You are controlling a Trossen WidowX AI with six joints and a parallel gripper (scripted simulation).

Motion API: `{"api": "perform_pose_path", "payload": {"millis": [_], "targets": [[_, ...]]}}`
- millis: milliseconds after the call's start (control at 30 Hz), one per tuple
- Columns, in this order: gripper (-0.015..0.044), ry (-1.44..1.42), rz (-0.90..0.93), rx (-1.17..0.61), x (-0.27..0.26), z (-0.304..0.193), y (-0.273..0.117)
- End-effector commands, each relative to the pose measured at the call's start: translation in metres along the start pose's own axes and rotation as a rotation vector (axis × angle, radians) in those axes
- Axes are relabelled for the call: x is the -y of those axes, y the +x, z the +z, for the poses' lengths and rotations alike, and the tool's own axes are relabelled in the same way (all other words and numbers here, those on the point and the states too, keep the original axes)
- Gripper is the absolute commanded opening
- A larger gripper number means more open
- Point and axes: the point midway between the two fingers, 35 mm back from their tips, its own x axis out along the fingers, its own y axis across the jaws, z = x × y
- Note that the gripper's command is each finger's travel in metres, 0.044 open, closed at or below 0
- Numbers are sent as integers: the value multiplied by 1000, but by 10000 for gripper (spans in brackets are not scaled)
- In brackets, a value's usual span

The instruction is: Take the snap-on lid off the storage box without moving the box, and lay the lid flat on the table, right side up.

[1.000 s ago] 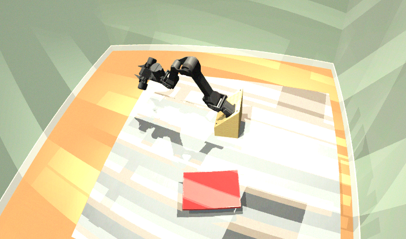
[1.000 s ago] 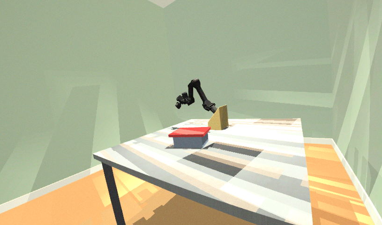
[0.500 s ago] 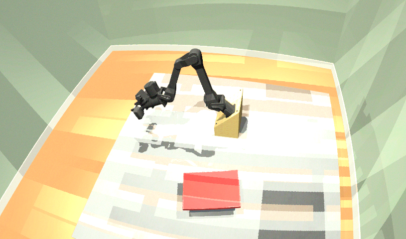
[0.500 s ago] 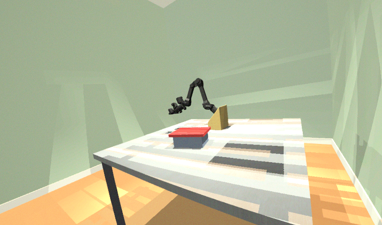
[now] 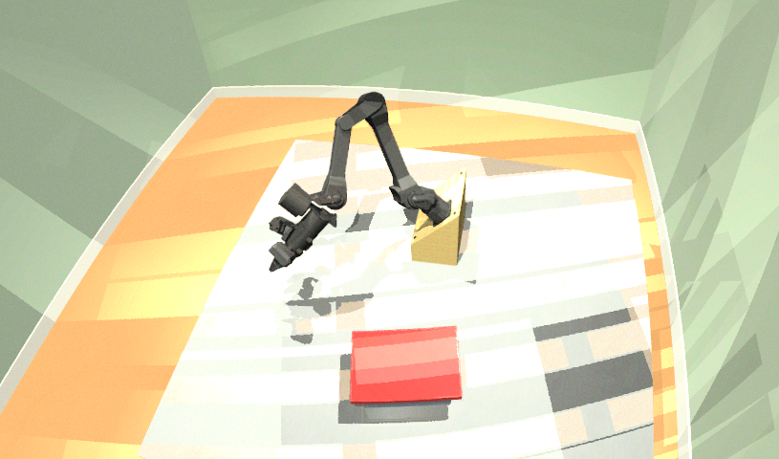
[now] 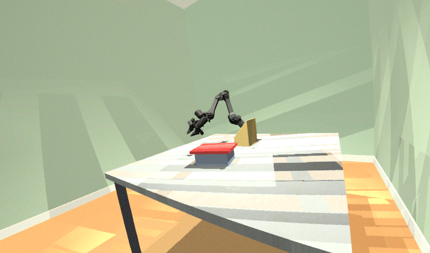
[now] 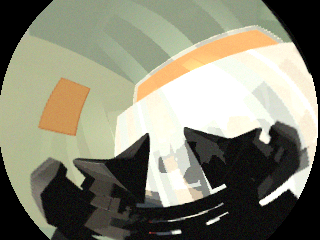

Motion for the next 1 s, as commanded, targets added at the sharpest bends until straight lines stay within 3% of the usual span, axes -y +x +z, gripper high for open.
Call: {"api": "perform_pose_path", "payload": {"millis": [0,233,400,733,967], "targets": [[235,71,71,-182,-35,-58,-20],[235,117,148,-418,-75,-127,-67],[235,108,200,-609,-97,-179,-123],[235,11,268,-839,-99,-236,-216],[235,1,273,-851,-97,-239,-223]]}}
